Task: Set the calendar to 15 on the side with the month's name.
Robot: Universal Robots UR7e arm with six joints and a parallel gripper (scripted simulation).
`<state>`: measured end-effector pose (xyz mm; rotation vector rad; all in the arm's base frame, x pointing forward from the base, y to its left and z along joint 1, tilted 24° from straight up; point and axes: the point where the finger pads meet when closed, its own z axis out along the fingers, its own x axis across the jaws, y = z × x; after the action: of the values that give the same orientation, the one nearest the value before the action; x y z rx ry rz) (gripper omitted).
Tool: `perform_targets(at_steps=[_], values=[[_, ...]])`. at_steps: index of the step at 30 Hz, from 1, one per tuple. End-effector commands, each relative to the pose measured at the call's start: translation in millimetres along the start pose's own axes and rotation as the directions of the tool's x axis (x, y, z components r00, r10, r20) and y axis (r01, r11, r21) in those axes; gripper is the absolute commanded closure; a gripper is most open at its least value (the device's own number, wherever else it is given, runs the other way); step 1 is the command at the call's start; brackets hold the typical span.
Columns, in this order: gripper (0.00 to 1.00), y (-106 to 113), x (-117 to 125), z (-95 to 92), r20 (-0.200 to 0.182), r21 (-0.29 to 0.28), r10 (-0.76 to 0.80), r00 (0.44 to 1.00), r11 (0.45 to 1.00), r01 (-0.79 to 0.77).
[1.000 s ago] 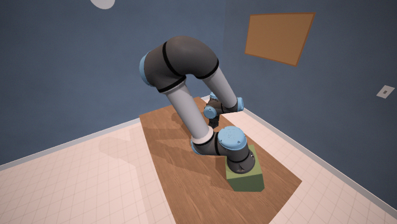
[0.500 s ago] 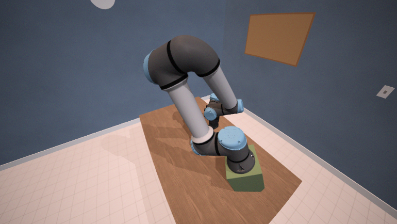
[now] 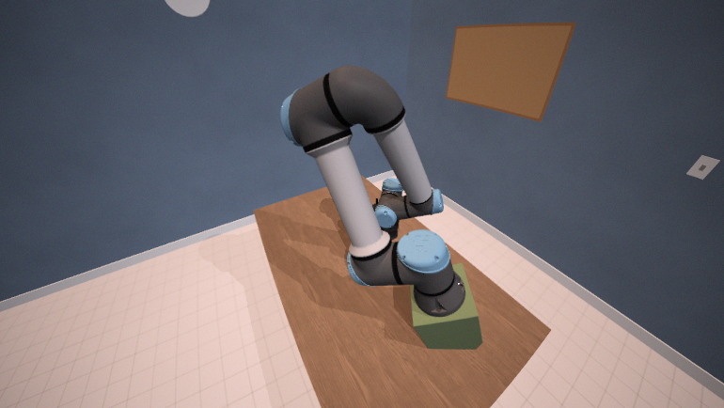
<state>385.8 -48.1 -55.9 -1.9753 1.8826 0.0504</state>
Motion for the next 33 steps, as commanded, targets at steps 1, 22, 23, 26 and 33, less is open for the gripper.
perform_targets(at_steps=[1,22,23,26,33], values=[[0.43,-0.3,0.0,12.1,0.000,0.000,0.000,1.000,1.000,0.000],[0.43,-0.8,-0.2,47.5,0.000,0.000,0.000,1.000,1.000,0.000],[0.43,-0.8,-0.2,48.0,0.000,0.000,0.000,1.000,1.000,0.000],[0.43,-0.8,-0.3,48.7,0.000,0.000,0.000,1.000,1.000,0.000],[0.43,-0.8,-0.3,48.8,0.000,0.000,0.000,1.000,1.000,0.000]])
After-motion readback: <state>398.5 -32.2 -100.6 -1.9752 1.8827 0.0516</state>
